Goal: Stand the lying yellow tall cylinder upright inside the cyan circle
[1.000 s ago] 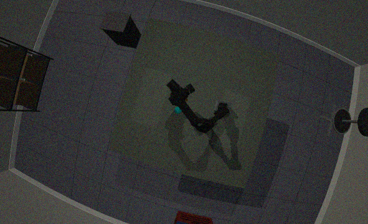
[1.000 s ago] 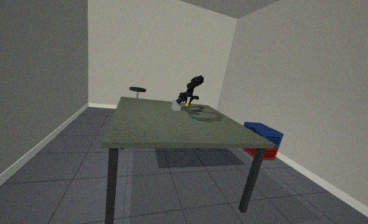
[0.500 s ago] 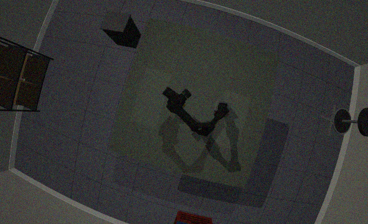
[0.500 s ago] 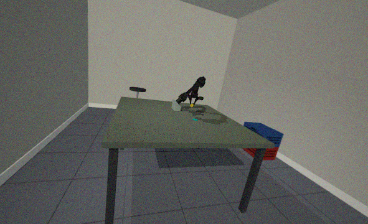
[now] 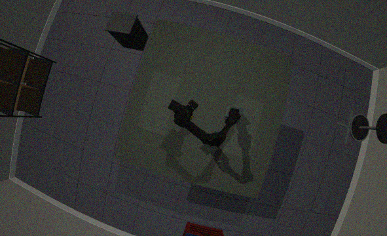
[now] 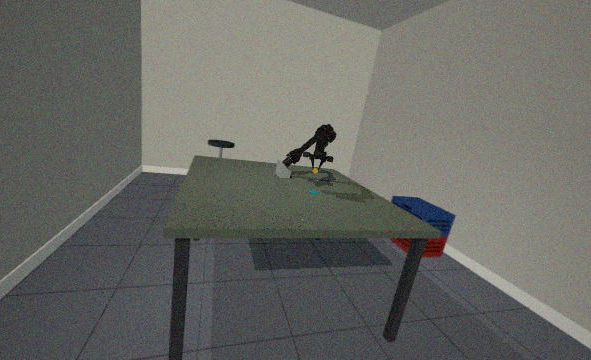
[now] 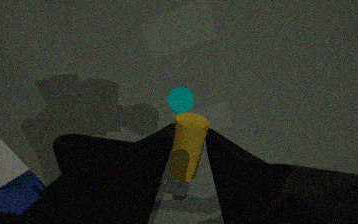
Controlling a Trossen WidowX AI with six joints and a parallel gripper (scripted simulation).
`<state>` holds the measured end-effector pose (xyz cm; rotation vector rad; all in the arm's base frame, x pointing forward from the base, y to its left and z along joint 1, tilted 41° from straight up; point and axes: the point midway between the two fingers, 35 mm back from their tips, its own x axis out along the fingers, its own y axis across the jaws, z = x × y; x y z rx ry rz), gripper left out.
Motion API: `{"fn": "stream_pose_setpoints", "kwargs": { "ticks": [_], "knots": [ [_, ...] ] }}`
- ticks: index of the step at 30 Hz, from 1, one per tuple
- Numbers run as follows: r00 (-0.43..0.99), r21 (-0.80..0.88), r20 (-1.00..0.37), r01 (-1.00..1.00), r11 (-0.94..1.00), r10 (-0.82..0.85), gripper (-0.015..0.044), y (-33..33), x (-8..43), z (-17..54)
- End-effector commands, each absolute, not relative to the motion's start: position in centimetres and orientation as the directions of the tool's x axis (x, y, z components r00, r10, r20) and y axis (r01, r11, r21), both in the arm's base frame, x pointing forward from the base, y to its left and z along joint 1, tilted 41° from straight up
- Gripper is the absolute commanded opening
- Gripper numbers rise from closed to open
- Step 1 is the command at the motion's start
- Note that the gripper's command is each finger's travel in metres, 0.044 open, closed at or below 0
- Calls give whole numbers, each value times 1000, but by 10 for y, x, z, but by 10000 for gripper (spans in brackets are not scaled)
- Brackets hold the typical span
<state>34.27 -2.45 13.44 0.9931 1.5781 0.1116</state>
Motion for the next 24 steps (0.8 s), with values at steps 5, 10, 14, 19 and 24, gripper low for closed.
{"fn": "stream_pose_setpoints", "kwargs": {
  "ticks": [5, 10, 14, 19, 24],
  "knots": [
    [70, 590, -762, 485, 646, 644, 105, -12, 344, 143],
    [72, 572, -782, 478, 667, 619, 105, -11, 343, 139],
    [75, 557, -798, 473, 683, 598, 105, -10, 343, 136],
    [80, 538, -817, 466, 702, 572, 105, -9, 343, 132],
    [87, 518, -834, 460, 721, 545, 105, -7, 342, 129]
  ]
}}
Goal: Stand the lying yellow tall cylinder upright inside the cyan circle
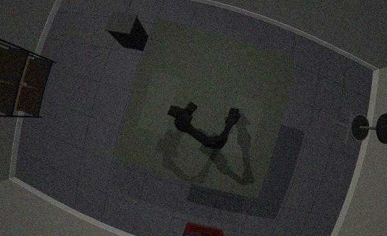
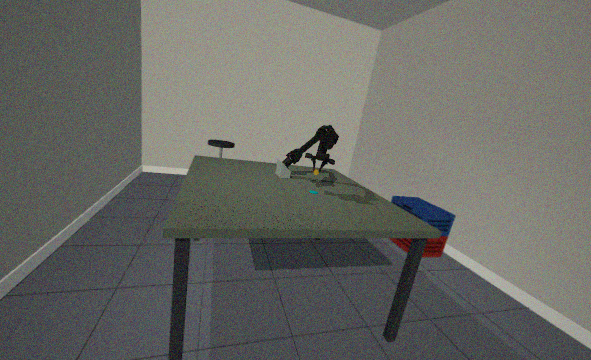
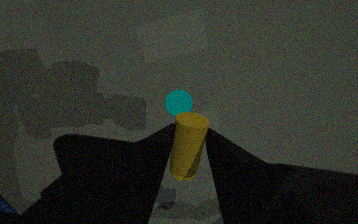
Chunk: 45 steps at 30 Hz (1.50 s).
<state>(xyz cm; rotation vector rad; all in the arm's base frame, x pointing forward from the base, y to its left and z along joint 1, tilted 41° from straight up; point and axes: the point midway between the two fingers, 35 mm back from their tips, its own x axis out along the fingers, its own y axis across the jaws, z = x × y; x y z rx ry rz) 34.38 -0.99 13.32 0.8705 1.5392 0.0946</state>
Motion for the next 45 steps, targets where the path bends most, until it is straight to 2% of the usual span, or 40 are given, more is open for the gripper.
{"fn": "stream_pose_setpoints", "kwargs": {
  "ticks": [1, 45],
  "knots": [
    [88, 515, -838, 459, 724, 539, 105, -7, 342, 128],
    [209, 358, -933, 432, 828, 294, 105, -1, 345, 106]
  ]
}}
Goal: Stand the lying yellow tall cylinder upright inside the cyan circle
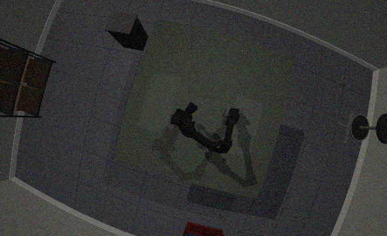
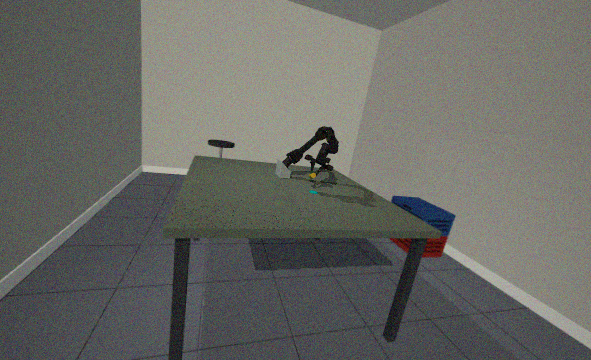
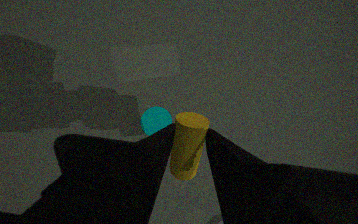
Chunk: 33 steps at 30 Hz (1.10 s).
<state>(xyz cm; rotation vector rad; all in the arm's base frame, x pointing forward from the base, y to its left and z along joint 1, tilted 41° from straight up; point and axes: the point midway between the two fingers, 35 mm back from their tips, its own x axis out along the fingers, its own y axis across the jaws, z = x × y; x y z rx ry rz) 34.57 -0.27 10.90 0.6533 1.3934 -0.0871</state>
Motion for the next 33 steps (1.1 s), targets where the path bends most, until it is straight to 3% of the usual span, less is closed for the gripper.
{"fn": "stream_pose_setpoints", "kwargs": {
  "ticks": [1, 33],
  "knots": [
    [213, 355, -933, 432, 829, 289, 105, -1, 345, 105],
    [351, 280, -929, 444, 851, 122, 105, 2, 349, 99]
  ]
}}
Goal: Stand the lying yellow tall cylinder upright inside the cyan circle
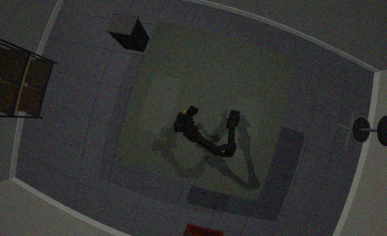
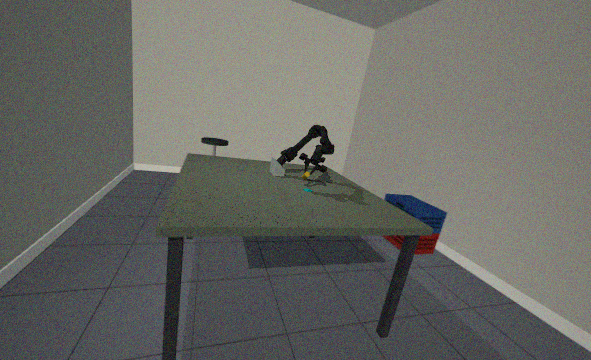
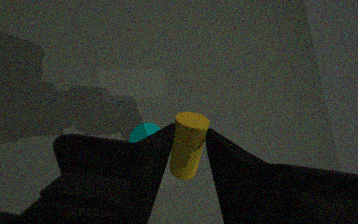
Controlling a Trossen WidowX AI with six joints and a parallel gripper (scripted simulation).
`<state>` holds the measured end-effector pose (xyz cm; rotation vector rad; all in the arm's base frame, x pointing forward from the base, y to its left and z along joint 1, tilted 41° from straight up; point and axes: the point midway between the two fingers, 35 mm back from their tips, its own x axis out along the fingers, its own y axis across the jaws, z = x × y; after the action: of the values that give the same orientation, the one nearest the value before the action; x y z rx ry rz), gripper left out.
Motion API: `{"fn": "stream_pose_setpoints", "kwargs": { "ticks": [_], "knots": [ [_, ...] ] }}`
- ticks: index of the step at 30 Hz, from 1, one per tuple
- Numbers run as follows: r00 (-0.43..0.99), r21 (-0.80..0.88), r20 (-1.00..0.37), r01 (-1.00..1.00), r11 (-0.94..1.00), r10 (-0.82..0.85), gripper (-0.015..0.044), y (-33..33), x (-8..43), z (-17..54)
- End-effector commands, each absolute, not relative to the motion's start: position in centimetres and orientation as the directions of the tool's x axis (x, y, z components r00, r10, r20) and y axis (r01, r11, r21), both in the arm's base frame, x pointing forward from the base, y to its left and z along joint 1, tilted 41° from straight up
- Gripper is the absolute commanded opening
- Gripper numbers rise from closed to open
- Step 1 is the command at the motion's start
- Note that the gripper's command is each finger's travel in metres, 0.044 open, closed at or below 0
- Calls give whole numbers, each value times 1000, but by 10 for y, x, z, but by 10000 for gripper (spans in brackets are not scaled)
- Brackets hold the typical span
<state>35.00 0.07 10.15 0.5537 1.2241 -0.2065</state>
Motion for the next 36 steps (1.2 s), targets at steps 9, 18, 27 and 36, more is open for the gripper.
{"fn": "stream_pose_setpoints", "kwargs": {
  "ticks": [9, 18, 27, 36],
  "knots": [
    [393, 267, -916, 452, 851, 79, 105, 3, 350, 99],
    [437, 259, -899, 461, 849, 37, 105, 4, 351, 99],
    [480, 256, -877, 471, 844, -2, 105, 5, 351, 100],
    [524, 258, -851, 482, 838, -39, 105, 6, 352, 102]
  ]
}}
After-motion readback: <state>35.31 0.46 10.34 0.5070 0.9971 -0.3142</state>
